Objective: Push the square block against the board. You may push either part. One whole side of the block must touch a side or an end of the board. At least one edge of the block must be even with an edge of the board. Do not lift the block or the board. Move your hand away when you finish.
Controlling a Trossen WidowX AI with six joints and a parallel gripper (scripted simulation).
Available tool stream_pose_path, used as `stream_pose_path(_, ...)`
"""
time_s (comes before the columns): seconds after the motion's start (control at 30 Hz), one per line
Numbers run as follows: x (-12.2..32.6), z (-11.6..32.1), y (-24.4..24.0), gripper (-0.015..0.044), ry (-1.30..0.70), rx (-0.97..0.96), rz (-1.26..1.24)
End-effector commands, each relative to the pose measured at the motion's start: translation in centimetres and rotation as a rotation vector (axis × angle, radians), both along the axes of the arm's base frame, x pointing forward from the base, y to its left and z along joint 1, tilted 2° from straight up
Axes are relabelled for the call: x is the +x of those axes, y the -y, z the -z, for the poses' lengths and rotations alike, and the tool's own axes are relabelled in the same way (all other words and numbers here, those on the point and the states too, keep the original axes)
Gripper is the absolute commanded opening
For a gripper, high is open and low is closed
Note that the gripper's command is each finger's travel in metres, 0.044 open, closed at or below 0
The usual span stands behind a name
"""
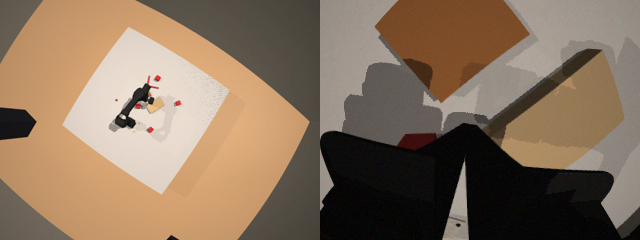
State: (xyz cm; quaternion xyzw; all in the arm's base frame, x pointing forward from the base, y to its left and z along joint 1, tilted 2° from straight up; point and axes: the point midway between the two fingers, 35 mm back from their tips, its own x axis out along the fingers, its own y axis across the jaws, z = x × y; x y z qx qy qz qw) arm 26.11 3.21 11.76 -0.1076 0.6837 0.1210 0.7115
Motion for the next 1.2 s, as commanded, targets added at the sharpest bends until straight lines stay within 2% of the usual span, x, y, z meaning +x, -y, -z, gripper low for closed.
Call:
stream_pose_path(0.0, 1.9, -0.2, -1.7, 0.0, 0.008, -0.005, -0.153)
stream_pose_path(0.7, 8.1, 1.1, -12.1, 0.0, 0.027, -0.016, -0.838)
stream_pose_path(0.97, 8.2, 1.5, -12.5, 0.0, 0.027, -0.017, -0.858)
stream_pose_path(1.1, 8.5, 6.3, -12.6, 0.0, 0.027, -0.017, -0.858)
stream_pose_path(1.17, 8.5, 6.6, -12.6, 0.0, 0.027, -0.017, -0.858)
